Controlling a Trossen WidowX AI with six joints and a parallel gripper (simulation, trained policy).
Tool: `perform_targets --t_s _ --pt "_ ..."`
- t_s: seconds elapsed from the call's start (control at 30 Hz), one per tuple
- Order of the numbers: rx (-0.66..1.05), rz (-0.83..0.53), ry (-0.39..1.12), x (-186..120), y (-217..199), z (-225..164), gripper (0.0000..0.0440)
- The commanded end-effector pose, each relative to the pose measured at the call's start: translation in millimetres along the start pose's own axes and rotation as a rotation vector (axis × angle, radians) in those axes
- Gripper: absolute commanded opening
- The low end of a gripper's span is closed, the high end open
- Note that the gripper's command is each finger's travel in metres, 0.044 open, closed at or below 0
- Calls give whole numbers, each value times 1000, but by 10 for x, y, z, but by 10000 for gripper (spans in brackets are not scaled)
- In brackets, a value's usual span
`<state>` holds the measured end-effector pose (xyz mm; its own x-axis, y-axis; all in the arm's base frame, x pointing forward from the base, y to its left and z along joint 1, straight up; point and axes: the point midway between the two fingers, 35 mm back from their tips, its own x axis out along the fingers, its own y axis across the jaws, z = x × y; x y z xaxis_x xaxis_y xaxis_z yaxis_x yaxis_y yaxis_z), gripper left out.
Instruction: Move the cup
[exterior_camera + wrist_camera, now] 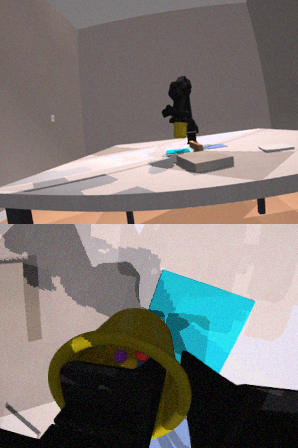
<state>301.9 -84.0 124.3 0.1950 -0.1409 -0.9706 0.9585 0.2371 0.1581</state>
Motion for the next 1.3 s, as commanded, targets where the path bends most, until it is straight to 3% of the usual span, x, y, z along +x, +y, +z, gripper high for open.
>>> perform_targets --t_s 0.0,0.33,0.7,0.83,1.27 --pt "13 -8 -9 112 -59 43 1" --pt "43 -32 -8 358 -226 41 21" --pt "69 -39 -16 555 -368 46 95" --pt "86 10 -30 501 -309 112 176" --pt "102 93 -29 279 -323 157 206"
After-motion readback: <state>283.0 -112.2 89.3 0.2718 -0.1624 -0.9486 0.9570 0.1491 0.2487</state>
